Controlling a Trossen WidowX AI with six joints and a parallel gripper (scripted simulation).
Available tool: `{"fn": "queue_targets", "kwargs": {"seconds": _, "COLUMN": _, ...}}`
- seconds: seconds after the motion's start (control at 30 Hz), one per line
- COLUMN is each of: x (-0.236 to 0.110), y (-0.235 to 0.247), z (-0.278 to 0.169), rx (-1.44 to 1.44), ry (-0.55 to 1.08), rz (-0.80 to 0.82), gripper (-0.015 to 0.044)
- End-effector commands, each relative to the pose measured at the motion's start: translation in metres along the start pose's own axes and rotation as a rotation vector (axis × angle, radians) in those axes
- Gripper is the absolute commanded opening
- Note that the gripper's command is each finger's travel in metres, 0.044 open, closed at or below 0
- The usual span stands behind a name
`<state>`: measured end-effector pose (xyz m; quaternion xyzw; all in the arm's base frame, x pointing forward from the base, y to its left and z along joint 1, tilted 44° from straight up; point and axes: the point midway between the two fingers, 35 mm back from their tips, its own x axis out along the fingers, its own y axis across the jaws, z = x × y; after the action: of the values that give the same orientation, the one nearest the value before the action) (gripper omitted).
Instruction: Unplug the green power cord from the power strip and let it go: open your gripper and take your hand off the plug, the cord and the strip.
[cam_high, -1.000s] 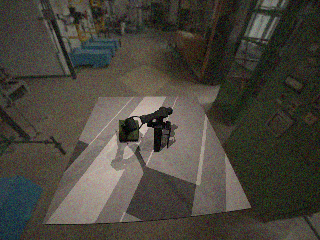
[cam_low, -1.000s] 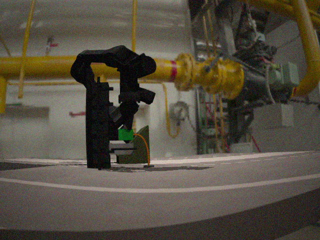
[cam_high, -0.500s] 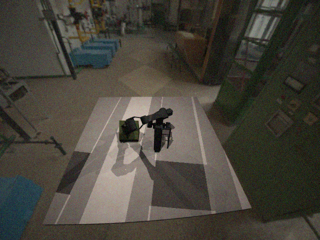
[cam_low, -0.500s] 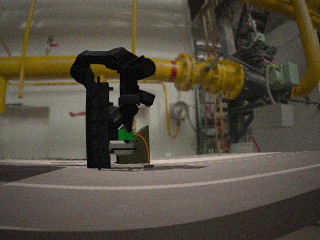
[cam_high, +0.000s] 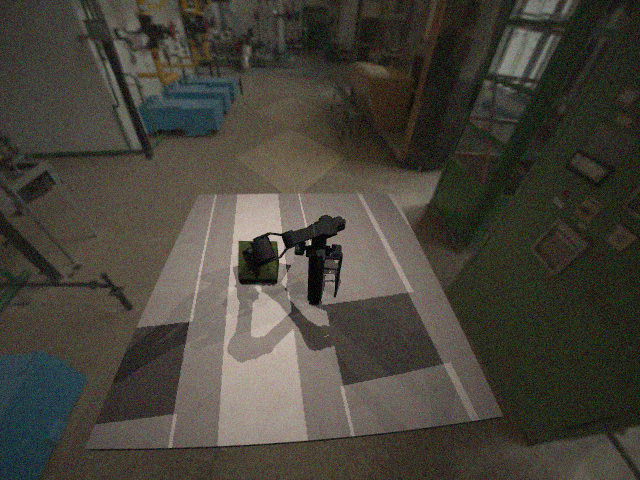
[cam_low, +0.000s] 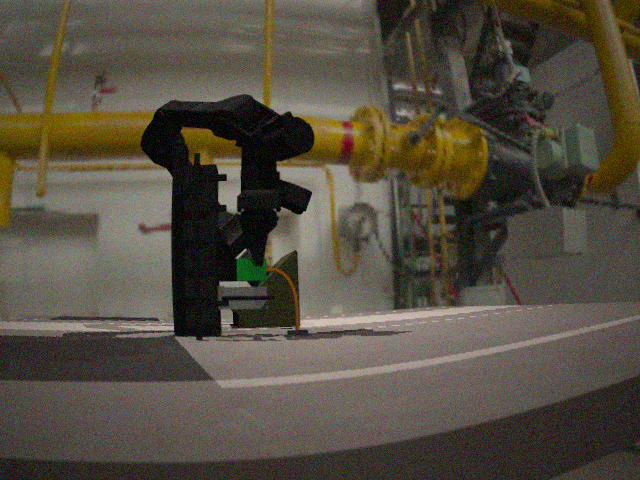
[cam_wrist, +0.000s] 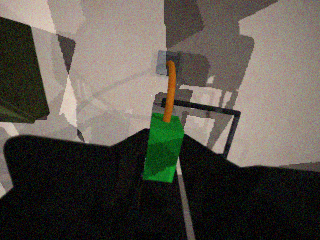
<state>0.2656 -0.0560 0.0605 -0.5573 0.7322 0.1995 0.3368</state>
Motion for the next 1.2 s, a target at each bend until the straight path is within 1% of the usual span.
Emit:
{"fn": "queue_targets", "kwargs": {"seconds": 0.0, "x": -0.002, "y": -0.002, "z": 0.016, "rx": -0.005, "ry": -0.019, "rz": -0.003, "gripper": 0.0000}}
{"fn": "queue_targets", "kwargs": {"seconds": 0.8, "x": -0.008, "y": 0.000, "z": 0.055, "rx": -0.007, "ry": -0.019, "rz": -0.005, "gripper": 0.0000}}
{"fn": "queue_targets", "kwargs": {"seconds": 0.83, "x": -0.003, "y": 0.000, "z": 0.040, "rx": 0.006, "ry": -0.007, "rz": 0.004, "gripper": 0.0026}}
{"fn": "queue_targets", "kwargs": {"seconds": 1.0, "x": -0.003, "y": 0.000, "z": 0.040, "rx": 0.006, "ry": -0.007, "rz": 0.004, "gripper": 0.0157}}
{"fn": "queue_targets", "kwargs": {"seconds": 1.17, "x": -0.003, "y": 0.000, "z": 0.040, "rx": 0.006, "ry": -0.007, "rz": 0.004, "gripper": 0.0160}}
